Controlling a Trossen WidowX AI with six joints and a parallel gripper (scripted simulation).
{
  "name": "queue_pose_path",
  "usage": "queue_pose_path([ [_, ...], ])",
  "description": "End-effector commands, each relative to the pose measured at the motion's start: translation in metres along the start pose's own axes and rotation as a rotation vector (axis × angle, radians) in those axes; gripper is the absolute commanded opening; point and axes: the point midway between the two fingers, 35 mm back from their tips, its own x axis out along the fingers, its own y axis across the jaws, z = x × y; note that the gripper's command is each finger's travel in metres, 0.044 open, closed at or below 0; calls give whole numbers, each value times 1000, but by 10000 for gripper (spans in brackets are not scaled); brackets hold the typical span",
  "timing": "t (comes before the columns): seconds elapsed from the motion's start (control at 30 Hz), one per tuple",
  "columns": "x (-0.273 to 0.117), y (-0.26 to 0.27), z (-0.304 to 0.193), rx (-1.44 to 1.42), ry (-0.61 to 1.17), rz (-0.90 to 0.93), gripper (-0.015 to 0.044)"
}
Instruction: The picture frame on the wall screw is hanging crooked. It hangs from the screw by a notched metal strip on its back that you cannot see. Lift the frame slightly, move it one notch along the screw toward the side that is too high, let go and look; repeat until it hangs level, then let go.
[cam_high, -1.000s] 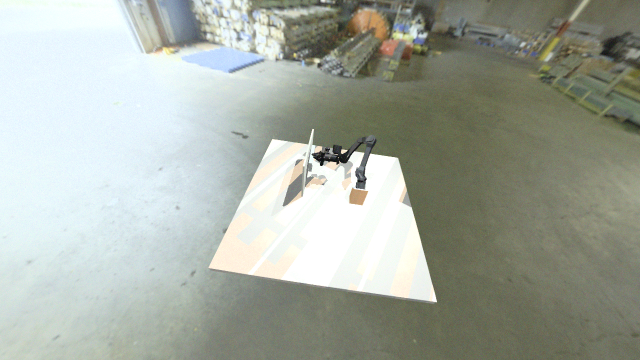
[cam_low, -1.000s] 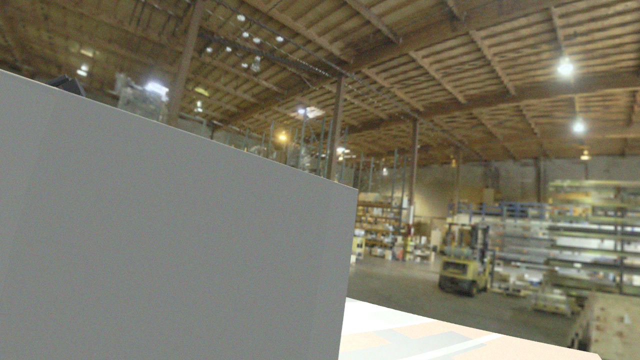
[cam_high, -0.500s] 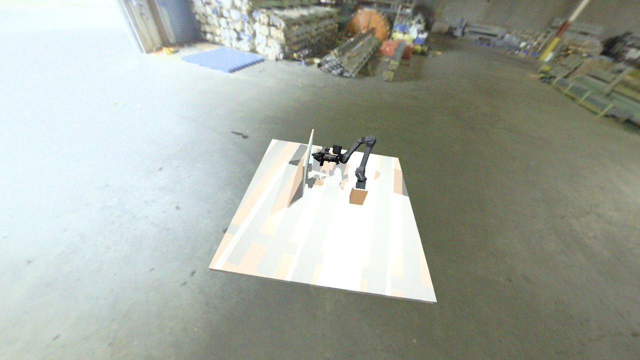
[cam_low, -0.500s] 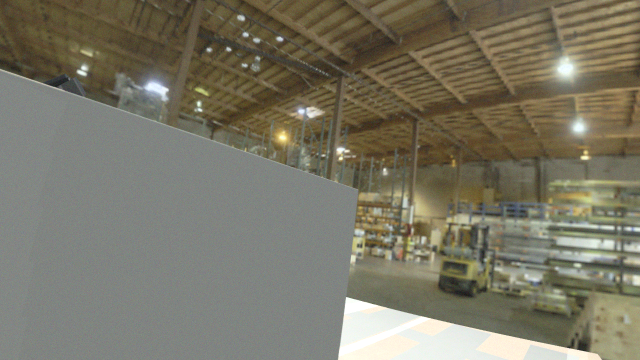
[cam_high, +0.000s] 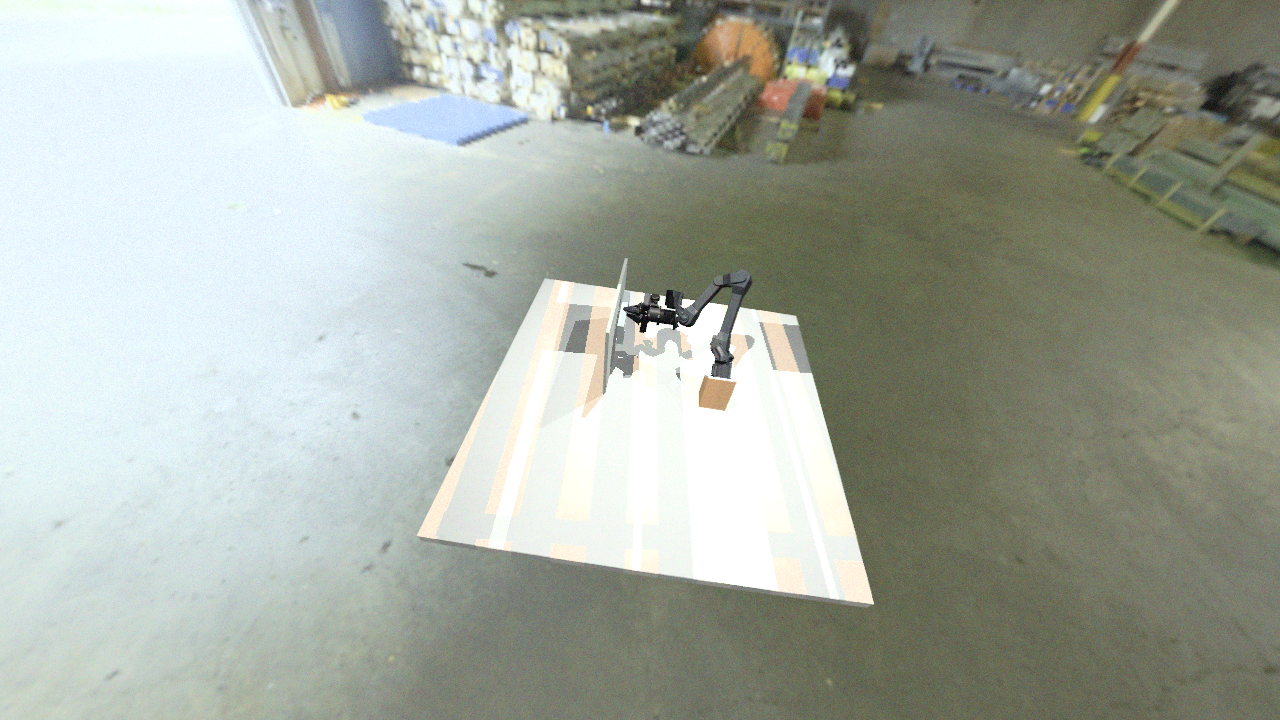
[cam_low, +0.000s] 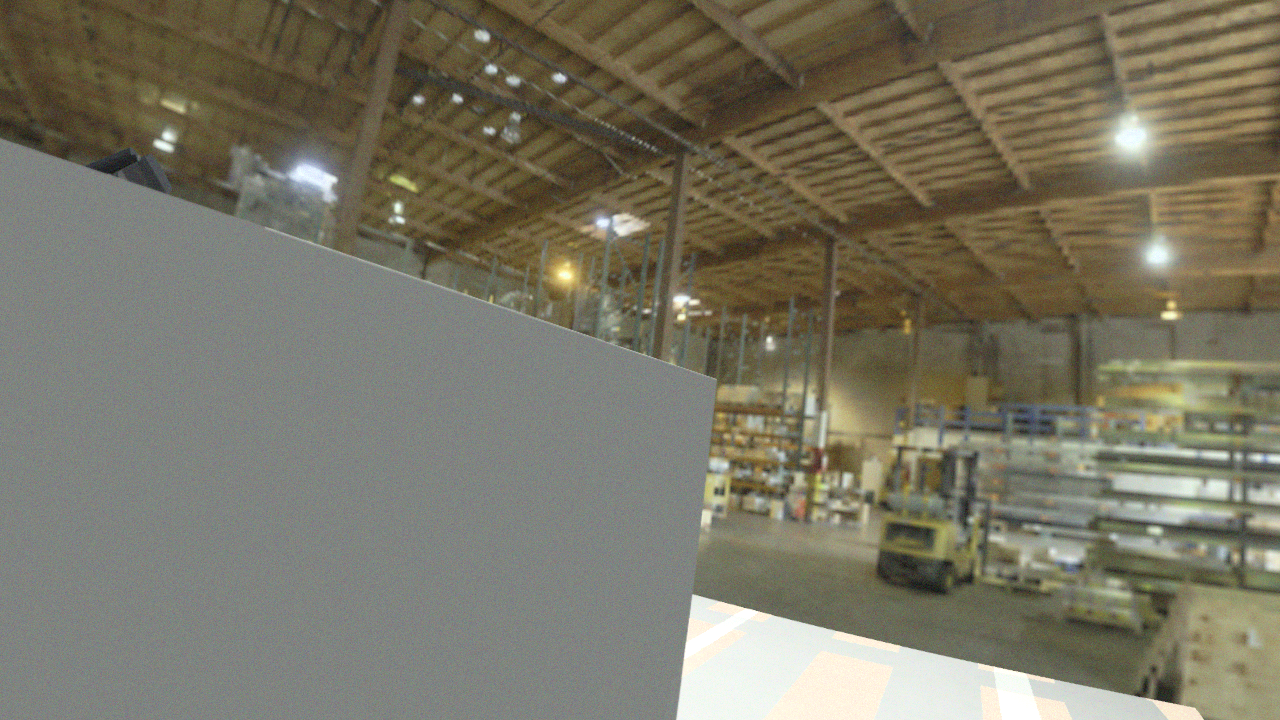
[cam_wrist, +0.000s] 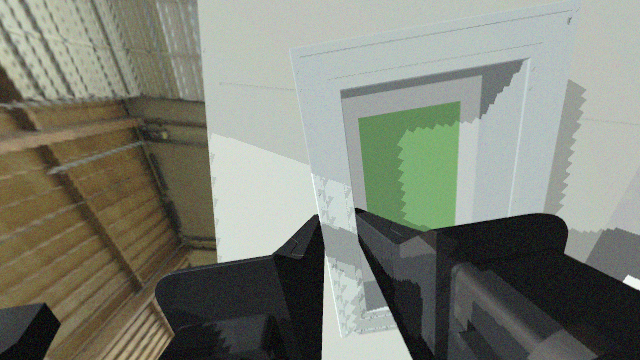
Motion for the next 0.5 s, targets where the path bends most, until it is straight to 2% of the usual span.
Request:
queue_pose_path([
  [0.0, 0, 0, 0, 35, -1, 0, 0],
  [0.47, 0, -1, 0, 98, -1, 1, 0],
])
